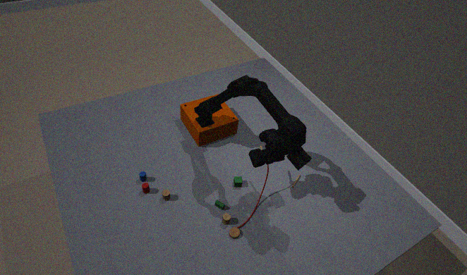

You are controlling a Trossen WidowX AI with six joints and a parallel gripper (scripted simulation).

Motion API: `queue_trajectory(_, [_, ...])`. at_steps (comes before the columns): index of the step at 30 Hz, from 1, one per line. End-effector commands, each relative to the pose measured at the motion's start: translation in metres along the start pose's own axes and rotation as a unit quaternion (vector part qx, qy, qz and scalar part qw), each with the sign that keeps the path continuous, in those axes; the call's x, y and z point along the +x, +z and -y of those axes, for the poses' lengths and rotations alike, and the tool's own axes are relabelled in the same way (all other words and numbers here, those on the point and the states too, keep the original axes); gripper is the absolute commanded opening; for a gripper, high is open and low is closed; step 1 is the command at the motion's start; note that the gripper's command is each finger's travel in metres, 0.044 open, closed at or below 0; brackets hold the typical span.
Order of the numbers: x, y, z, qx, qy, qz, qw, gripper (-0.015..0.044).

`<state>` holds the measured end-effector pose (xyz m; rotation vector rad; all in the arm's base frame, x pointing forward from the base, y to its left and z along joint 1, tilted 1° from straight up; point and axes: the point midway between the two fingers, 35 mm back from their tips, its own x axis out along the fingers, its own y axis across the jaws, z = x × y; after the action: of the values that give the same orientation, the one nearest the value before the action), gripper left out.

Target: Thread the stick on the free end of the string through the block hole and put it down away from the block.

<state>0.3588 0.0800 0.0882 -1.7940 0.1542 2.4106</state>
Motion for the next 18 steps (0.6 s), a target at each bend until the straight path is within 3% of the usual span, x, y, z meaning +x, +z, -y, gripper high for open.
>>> queue_trajectory(1, [-0.0029, -0.0016, 0.0006, 0.061, 0.002, -0.005, 0.998, 0.0])
queue_trajectory(18, [-0.0034, -0.0028, 0.0017, 0.348, 0.004, -0.01, 0.938, 0.0])
